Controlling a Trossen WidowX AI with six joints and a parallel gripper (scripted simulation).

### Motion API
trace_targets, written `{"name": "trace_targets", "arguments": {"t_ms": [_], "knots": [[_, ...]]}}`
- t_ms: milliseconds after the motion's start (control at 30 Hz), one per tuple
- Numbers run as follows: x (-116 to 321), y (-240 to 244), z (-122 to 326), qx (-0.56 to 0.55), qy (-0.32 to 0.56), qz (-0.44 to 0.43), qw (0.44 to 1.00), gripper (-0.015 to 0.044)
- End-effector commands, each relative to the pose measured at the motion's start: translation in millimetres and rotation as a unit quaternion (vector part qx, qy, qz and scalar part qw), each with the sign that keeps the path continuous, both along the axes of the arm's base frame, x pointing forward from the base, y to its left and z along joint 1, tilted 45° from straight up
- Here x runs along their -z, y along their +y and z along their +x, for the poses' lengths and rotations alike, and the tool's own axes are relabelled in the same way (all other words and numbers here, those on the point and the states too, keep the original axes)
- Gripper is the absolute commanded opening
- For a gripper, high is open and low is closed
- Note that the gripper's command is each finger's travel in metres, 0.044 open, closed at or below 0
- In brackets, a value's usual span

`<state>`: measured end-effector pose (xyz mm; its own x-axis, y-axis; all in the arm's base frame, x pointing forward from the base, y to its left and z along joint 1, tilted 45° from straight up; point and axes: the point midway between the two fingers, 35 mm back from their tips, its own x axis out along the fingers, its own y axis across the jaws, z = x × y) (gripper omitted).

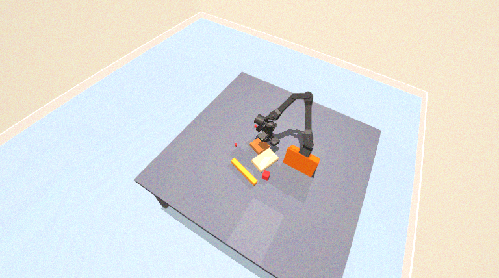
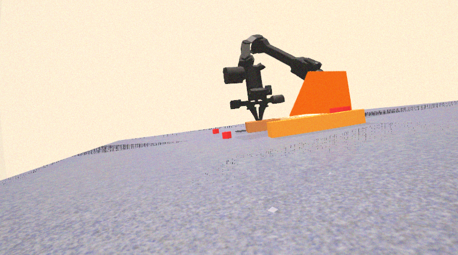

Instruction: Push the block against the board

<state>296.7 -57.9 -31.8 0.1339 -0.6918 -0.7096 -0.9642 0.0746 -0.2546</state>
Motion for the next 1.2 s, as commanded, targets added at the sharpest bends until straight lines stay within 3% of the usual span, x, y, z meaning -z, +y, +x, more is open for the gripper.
{"name": "trace_targets", "arguments": {"t_ms": [0, 667, 1167], "knots": [[2.7, 2.8, 2.6, 0.002, -0.002, -0.001, 1.0, 0.0], [16.7, 18.0, 7.4, 0.002, -0.002, 0.0, 1.0, 0.0], [3.2, 3.4, 3.7, 0.002, -0.002, 0.0, 1.0, 0.0]]}}
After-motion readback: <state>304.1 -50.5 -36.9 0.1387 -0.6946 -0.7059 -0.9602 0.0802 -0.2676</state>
